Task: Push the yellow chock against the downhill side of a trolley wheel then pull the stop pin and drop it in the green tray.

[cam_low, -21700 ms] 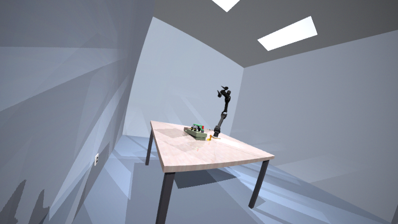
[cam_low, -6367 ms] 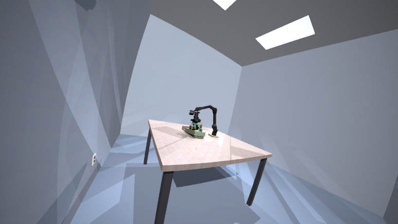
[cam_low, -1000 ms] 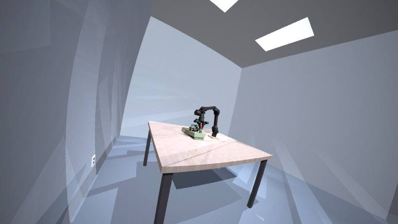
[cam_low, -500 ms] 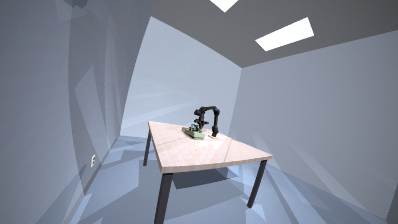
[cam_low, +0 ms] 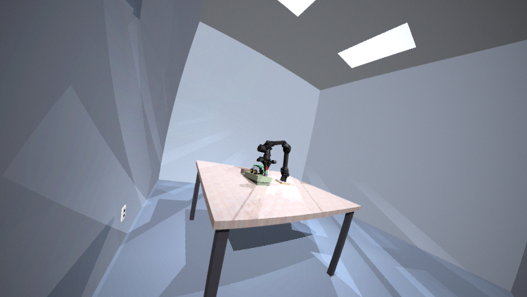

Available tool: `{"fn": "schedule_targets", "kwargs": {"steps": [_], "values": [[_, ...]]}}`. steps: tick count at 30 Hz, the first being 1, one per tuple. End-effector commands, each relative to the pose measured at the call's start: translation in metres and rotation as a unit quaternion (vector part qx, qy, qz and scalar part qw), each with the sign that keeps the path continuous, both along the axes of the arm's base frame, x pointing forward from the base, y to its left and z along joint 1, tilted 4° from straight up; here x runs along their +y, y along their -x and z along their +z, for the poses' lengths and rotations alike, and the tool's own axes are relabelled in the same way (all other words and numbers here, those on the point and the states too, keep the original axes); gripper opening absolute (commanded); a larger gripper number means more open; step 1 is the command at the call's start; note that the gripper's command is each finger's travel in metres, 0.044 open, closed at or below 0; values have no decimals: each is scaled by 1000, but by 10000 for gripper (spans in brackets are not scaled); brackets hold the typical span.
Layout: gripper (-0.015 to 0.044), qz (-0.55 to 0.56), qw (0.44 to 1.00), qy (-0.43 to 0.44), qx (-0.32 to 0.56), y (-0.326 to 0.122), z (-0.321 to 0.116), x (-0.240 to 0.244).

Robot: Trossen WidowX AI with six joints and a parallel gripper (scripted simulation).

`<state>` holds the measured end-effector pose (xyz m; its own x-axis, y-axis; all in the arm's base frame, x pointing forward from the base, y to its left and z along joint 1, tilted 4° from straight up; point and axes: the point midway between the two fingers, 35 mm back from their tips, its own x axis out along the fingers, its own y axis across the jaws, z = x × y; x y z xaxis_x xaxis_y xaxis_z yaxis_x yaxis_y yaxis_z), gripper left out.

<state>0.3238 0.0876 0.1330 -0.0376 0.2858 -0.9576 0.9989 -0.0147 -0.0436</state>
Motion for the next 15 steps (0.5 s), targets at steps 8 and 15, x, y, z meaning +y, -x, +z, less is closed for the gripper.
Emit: {"fn": "schedule_targets", "kwargs": {"steps": [8, 15], "values": [[0, 1, 1000, -1, -3, -1, 10, -1], [0, 1, 1000, -1, -3, -1, 14, -3]]}}
